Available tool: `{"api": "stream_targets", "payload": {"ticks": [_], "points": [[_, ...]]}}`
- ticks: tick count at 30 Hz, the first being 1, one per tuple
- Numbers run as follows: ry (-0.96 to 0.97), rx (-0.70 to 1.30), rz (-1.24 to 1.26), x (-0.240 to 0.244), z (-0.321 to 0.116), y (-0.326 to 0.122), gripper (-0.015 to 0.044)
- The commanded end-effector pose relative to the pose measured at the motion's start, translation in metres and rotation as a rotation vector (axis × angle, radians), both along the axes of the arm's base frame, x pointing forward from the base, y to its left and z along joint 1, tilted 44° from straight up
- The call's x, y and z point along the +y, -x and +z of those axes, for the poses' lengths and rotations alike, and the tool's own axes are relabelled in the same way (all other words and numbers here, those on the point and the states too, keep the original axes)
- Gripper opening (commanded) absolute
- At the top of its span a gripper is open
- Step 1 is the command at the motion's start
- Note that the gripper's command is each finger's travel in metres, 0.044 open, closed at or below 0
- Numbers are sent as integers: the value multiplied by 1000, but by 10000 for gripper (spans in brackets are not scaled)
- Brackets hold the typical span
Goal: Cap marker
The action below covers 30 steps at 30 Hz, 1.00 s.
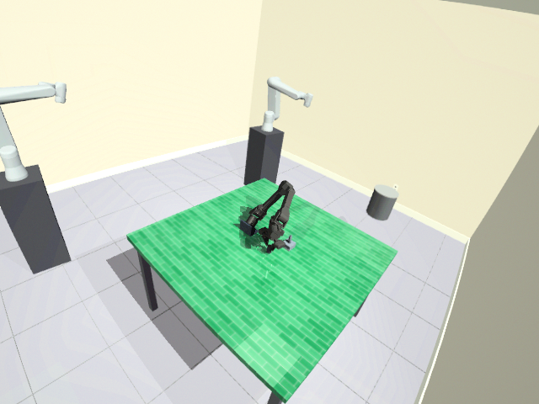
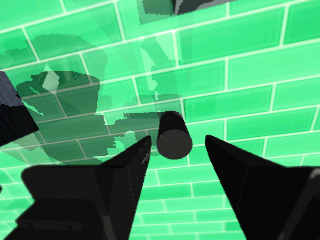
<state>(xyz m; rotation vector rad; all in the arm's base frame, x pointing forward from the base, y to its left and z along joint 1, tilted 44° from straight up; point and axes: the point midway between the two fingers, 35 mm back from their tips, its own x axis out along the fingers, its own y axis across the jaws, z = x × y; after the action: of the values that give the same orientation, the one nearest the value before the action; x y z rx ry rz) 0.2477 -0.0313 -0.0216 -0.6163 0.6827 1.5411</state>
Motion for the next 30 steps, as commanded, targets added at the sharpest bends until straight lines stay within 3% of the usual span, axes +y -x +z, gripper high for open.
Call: {"api": "stream_targets", "payload": {"ticks": [1,12,15,26,30], "points": [[-10,14,1,7,-5,4,251],[-11,14,1,17,-14,6,251],[-11,14,1,17,-14,6,172],[-11,14,1,17,-14,4,99],[-10,14,1,13,-10,3,0]]}}
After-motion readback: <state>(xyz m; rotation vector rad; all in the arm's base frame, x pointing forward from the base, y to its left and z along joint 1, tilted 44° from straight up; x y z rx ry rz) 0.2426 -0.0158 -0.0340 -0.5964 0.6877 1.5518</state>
